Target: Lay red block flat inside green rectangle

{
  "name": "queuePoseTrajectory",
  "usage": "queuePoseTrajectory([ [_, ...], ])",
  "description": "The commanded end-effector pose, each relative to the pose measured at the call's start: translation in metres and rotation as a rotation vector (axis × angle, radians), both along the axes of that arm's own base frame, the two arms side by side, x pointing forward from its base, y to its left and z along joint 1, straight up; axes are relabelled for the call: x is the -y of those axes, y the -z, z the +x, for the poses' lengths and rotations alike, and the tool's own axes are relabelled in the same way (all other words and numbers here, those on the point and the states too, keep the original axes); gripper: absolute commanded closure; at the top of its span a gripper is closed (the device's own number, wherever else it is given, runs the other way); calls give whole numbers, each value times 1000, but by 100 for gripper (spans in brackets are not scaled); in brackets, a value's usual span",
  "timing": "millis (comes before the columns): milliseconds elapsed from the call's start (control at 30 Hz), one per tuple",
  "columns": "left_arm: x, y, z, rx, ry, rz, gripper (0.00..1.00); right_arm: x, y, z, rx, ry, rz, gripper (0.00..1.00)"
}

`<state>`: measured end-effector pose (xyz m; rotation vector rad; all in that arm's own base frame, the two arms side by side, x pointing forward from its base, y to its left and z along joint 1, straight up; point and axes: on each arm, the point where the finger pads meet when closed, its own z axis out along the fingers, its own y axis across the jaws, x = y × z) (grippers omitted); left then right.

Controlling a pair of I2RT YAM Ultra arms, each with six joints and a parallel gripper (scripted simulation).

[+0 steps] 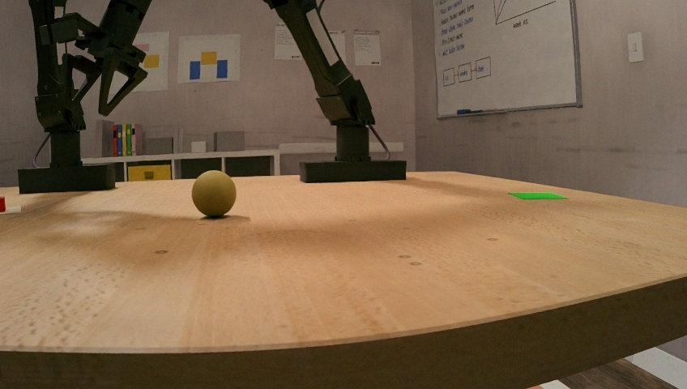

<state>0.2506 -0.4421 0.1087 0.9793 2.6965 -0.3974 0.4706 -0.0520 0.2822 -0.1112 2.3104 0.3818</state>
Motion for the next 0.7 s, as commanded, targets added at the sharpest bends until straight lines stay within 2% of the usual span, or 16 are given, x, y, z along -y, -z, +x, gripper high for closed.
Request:
queuePoseTrajectory([
  [0,2,-9,1,12,0,-20,0,0,-6,0,17,-1,-4,0],
  [567,2,-9,1,12,0,-20,0,0,-6,0,17,-1,-4,0],
  [667,2,-12,6,32,-21,-36,0,-3,-3,-7,15,-42,-22,0],
])
